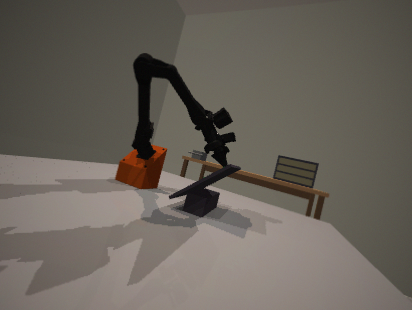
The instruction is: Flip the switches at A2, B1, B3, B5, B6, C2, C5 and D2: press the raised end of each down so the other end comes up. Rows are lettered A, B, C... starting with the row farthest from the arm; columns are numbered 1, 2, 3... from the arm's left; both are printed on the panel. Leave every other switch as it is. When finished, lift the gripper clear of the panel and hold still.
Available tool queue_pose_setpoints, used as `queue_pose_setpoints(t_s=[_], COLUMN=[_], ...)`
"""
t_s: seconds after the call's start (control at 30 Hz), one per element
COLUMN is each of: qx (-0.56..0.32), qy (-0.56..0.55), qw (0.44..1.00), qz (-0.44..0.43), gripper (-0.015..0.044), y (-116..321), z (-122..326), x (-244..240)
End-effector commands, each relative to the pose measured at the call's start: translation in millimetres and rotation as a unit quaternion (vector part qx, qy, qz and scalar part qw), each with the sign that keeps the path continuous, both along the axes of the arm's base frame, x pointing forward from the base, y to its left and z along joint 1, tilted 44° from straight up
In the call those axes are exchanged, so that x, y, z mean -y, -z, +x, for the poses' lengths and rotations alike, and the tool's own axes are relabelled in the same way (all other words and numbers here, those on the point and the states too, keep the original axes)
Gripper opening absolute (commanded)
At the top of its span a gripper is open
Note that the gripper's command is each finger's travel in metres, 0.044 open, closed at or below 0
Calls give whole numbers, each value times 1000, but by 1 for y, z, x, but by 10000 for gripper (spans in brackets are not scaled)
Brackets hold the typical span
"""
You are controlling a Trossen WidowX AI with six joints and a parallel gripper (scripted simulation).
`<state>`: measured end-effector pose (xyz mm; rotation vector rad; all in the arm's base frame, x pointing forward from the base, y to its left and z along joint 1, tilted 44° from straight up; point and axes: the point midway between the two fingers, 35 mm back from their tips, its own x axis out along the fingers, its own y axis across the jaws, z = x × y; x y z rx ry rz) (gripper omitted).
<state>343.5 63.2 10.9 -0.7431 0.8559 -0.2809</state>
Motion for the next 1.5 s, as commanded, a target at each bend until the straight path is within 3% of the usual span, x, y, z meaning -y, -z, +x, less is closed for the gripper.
queue_pose_setpoints(t_s=[0.0, 0.43, 0.73, 0.93, 1.47], qx=[-2, -2, 6, 5, -2], qy=[-2, -2, -11, -11, -2], qw=[1000, 1000, 1000, 1000, 1000], qz=[1, 1, 2, 3, 1], gripper=[0, 0, 0, 0, 0], y=[1, 2, -34, -2, 23], z=[0, 1, -42, -74, -43], x=[0, 1, -31, -26, -4])
